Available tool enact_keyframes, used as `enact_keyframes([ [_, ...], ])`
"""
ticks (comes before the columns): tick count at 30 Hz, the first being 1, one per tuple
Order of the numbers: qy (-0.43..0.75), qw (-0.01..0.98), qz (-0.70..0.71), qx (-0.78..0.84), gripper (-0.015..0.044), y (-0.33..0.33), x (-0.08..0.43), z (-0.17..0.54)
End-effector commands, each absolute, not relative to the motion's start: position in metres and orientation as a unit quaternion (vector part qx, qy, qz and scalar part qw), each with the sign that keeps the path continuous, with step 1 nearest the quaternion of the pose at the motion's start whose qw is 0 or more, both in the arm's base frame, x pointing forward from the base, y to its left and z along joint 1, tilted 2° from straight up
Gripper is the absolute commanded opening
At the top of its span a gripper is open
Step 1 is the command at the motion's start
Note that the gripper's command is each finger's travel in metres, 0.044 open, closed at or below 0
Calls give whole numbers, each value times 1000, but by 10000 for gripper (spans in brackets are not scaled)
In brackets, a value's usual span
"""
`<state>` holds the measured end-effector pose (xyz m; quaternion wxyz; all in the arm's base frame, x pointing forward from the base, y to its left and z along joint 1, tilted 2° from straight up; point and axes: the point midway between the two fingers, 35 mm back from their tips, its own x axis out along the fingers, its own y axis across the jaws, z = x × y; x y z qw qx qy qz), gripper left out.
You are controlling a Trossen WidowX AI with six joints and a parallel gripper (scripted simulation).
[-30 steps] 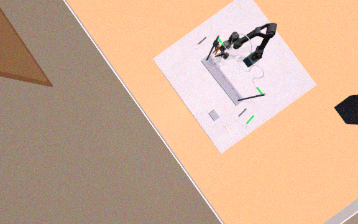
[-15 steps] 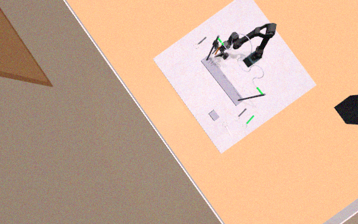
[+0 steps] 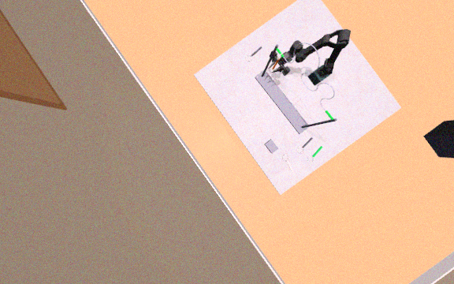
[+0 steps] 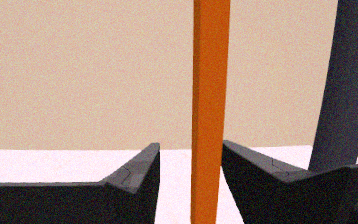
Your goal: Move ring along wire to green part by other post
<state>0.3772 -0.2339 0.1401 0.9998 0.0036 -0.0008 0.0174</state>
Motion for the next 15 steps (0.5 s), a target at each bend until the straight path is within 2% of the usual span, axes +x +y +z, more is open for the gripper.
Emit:
enact_keyframes([
  [1,0,1000,15,6,160,-235,378,140],
  [3,0,1000,15,6,160,-235,378,140],
  [8,-1,1000,17,4,29,-234,377,140],
  [10,-1,1000,17,4,15,-234,377,140],
  [15,-1,1000,17,4,-116,-234,377,140],
])
